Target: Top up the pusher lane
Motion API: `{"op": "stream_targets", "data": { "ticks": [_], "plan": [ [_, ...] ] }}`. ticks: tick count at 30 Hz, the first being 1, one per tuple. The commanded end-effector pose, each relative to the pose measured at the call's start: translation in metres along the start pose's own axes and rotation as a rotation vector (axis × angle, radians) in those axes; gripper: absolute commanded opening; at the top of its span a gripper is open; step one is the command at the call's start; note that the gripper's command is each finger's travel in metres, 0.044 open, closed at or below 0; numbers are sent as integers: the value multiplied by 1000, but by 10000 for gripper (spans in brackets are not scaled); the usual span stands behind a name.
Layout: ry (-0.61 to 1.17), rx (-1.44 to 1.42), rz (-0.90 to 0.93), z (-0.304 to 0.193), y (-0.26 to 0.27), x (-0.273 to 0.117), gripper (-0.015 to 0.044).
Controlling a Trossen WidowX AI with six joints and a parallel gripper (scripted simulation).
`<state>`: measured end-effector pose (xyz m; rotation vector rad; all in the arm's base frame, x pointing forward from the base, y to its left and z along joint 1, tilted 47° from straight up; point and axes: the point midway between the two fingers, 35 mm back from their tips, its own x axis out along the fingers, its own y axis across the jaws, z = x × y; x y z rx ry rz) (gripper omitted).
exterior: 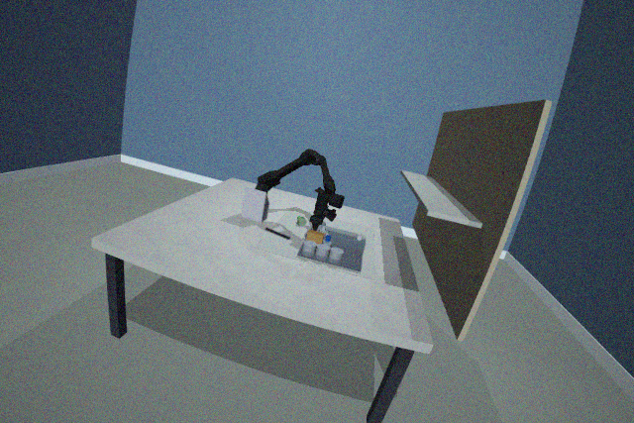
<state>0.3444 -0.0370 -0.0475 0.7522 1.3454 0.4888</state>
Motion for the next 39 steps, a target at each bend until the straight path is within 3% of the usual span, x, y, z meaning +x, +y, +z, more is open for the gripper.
{"op": "stream_targets", "data": {
  "ticks": [1, 39],
  "plan": [
    [-8, -6, 7, 1, 1, 0, 0],
    [-7, -6, 7, -7, 0, 0, 0]
  ]
}}
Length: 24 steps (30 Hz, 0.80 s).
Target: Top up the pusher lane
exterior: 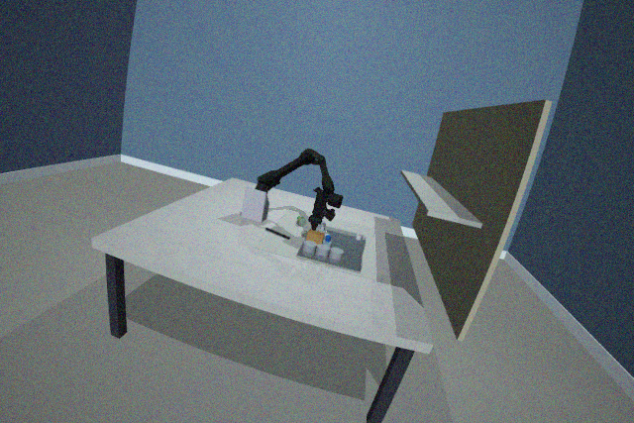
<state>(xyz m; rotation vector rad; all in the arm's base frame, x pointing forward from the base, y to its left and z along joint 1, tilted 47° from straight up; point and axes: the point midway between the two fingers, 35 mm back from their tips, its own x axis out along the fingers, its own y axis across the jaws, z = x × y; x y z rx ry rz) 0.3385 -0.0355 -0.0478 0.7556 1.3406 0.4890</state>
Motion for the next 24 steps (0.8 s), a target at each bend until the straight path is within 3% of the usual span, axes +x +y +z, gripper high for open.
{"op": "stream_targets", "data": {
  "ticks": [1, 11, 21, 24],
  "plan": [
    [-3, -6, 4, -1, 0, 0, 0],
    [-3, -6, 4, -1, 0, 0, 0],
    [-3, -6, 4, -1, 0, 0, 263],
    [-3, -6, 4, -1, 0, 0, 283]
  ]
}}
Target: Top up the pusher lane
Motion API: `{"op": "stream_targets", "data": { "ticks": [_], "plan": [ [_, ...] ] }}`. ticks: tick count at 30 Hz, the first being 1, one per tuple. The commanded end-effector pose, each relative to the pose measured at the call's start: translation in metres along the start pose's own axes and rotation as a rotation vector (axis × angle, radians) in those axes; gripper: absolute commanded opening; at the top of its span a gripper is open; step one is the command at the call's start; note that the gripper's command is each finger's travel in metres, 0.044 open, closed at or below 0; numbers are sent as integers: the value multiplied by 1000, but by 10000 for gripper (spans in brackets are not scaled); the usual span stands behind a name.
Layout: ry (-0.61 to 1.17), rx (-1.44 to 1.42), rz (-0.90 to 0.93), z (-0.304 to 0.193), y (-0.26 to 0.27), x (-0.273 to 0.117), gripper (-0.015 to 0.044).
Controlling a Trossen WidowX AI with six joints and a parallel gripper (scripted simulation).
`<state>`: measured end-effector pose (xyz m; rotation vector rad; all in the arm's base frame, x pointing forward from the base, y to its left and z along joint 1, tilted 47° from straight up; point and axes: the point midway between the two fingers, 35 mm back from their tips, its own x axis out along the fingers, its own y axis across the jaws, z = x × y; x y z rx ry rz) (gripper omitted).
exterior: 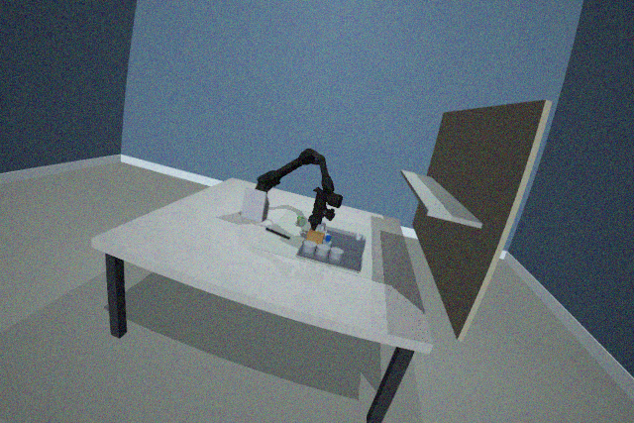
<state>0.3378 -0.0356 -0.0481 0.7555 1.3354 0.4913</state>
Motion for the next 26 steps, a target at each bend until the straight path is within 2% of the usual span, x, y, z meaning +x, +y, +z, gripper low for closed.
{"op": "stream_targets", "data": {
  "ticks": [1, 13, 26],
  "plan": [
    [1, -3, 1, 0, 0, -1, 283],
    [1, -3, 0, -3, -1, -20, 283],
    [2, -2, -1, -45, -2, -21, 283]
  ]
}}
